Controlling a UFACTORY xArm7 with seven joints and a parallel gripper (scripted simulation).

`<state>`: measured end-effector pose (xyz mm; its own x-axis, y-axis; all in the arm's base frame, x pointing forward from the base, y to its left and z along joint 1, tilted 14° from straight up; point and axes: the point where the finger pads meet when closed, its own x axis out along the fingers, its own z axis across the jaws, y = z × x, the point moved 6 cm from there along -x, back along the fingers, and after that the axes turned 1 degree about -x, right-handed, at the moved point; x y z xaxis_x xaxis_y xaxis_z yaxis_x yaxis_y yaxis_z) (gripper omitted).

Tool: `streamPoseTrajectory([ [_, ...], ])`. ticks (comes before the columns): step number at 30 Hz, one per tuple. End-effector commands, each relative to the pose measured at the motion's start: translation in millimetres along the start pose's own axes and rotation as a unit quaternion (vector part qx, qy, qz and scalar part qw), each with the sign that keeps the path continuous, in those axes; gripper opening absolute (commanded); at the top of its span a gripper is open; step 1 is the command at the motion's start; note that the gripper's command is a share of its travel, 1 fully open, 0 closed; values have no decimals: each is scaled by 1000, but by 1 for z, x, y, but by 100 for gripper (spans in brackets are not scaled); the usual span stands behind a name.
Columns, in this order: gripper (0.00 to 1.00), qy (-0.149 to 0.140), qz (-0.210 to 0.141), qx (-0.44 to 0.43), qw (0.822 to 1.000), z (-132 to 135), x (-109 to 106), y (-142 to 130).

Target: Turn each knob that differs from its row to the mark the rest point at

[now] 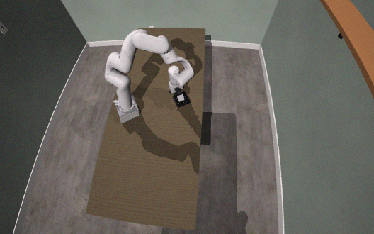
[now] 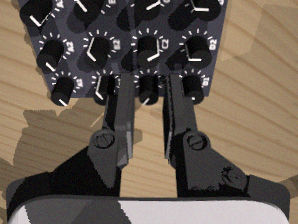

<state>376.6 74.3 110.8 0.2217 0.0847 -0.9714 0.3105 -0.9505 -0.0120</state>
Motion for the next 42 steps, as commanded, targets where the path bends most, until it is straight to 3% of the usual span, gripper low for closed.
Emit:
streamPoseTrajectory([
  [1,19,1,0,0,1000,-1,-9,1],
  [11,19,1,0,0,1000,-1,-32,0],
  [31,19,1,0,-2,1000,-1,-35,0],
  [42,19,-1,-3,-150,989,0,-37,-1],
])
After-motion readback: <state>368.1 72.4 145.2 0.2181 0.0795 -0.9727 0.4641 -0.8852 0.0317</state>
